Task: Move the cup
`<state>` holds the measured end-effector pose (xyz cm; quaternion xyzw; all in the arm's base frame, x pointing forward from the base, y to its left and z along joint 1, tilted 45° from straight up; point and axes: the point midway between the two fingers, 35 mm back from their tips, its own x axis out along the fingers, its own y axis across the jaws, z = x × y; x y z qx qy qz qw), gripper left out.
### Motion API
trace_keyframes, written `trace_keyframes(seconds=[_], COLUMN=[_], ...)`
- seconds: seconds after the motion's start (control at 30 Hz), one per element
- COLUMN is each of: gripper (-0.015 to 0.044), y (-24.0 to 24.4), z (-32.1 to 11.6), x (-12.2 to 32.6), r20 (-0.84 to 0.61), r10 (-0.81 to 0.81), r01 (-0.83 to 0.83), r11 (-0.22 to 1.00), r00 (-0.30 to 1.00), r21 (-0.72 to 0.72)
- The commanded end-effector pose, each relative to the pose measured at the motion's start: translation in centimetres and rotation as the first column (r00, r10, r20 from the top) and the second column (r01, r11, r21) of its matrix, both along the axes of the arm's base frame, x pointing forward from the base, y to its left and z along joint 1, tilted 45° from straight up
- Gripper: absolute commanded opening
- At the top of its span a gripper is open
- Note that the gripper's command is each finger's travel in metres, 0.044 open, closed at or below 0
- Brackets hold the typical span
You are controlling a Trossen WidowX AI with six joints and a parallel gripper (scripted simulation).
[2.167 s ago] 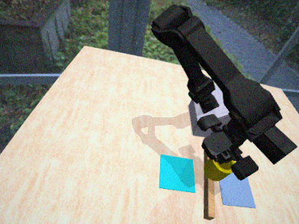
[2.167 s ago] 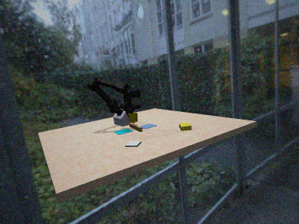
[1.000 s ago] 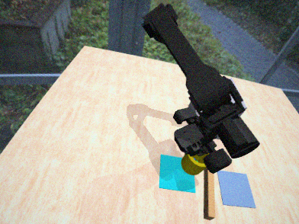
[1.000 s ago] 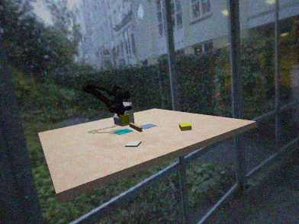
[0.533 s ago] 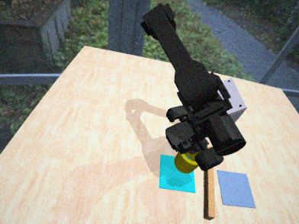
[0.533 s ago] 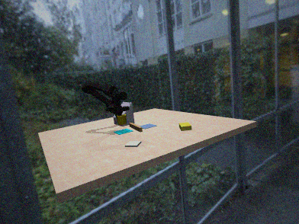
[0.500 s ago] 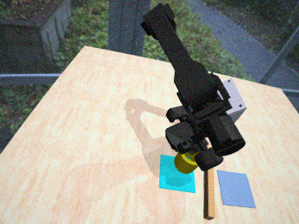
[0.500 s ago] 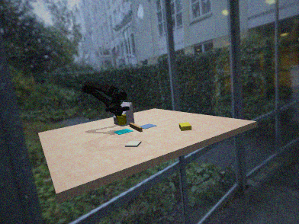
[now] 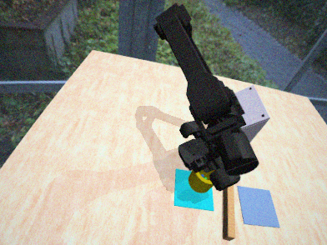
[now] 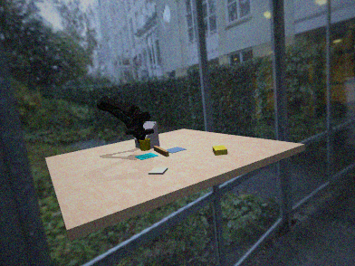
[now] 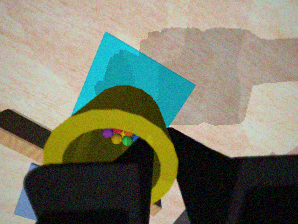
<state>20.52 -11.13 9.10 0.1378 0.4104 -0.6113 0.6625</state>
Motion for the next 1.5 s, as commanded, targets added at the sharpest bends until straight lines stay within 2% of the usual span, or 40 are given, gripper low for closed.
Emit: trace_keyframes(seconds=[0.0,1.37,1.47], gripper=[0.0000,0.0000,0.0079], y=[-0.4,-2.5,-2.5], z=[-0.4,-2.2,-2.2], x=[-0.1,-0.4,-0.4], r20=[0.000,0.007,0.007], r10=[0.002,0.000,0.000], r01=[-0.002,0.001,0.001], r11=[1.000,1.000,1.000], r00=[1.000,1.000,1.000], r21=[-0.004,-0.004,-0.004])
